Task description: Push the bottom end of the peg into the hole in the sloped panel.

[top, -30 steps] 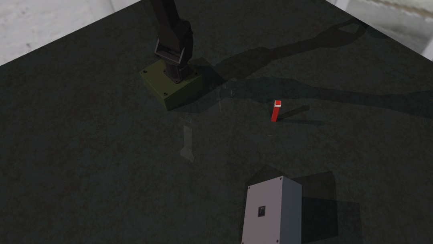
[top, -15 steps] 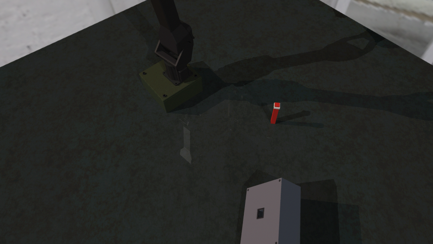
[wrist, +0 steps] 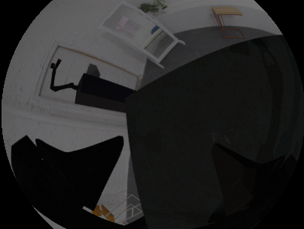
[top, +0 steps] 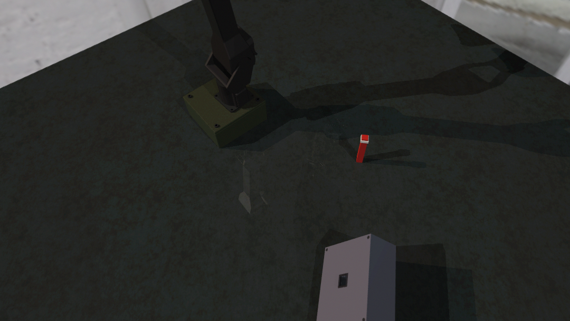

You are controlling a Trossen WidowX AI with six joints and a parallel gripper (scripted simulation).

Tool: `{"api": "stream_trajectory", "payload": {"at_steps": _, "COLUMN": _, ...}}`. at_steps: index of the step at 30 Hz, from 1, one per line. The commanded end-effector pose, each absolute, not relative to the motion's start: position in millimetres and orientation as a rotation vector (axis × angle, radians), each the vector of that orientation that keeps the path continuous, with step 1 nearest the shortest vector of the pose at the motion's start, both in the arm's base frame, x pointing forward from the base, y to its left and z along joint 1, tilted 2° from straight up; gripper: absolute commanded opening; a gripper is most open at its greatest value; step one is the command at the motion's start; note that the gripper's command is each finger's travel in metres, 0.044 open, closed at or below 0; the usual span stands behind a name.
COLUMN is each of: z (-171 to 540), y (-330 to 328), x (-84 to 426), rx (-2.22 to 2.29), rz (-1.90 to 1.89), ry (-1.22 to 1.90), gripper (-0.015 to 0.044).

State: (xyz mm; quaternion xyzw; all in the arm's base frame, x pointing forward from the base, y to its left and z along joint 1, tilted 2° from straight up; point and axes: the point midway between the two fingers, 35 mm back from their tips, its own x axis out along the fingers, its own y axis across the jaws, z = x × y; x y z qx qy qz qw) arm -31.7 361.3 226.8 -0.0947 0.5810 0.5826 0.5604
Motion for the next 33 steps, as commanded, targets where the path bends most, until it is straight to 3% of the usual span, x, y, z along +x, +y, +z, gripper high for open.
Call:
{"api": "stream_trajectory", "payload": {"at_steps": 1, "z": 213, "y": 359, "x": -11, "rx": -0.238, "rz": 1.311, "ry": 1.366, "gripper": 0.0440}}
{"api": "stream_trajectory", "payload": {"at_steps": 33, "z": 153, "y": 311, "x": 140, "rx": -0.348, "rz": 0.958, "ry": 1.298, "gripper": 0.0440}}
